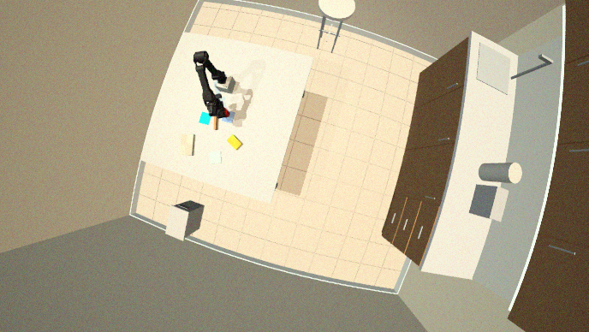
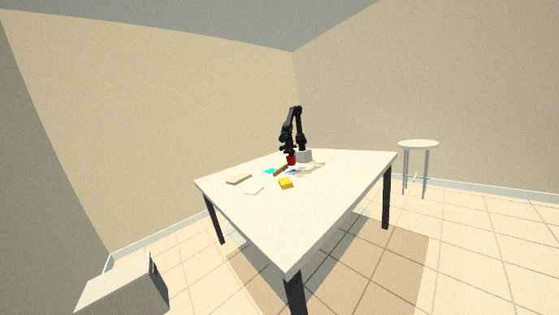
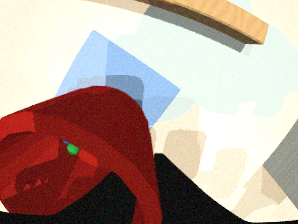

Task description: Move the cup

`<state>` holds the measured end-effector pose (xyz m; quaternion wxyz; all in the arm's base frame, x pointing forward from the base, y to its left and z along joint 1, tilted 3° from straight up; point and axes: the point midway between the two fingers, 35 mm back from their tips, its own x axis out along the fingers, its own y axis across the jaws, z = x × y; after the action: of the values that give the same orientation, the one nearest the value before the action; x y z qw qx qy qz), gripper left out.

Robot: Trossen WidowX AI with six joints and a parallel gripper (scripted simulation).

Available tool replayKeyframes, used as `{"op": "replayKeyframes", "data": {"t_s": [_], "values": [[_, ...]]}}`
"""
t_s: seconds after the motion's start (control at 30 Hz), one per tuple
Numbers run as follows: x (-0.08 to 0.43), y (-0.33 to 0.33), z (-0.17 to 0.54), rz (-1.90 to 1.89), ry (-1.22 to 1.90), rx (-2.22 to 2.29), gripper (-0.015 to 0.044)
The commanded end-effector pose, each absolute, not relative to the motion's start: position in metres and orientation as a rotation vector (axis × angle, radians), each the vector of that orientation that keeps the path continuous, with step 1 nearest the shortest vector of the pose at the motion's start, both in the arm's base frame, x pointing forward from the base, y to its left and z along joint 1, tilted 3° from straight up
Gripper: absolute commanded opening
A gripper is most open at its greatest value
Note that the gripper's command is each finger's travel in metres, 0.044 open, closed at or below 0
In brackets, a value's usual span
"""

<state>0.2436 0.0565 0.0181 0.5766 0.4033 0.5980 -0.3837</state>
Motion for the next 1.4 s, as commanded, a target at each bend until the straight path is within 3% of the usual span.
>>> {"op": "replayKeyframes", "data": {"t_s": [0.0, 1.37], "values": [[0.244, 0.057, 0.018, -0.899, 1.400, 0.944, 0.0000], [0.253, 0.009, 0.017, -0.895, 1.398, 0.940, 0.0000]]}}
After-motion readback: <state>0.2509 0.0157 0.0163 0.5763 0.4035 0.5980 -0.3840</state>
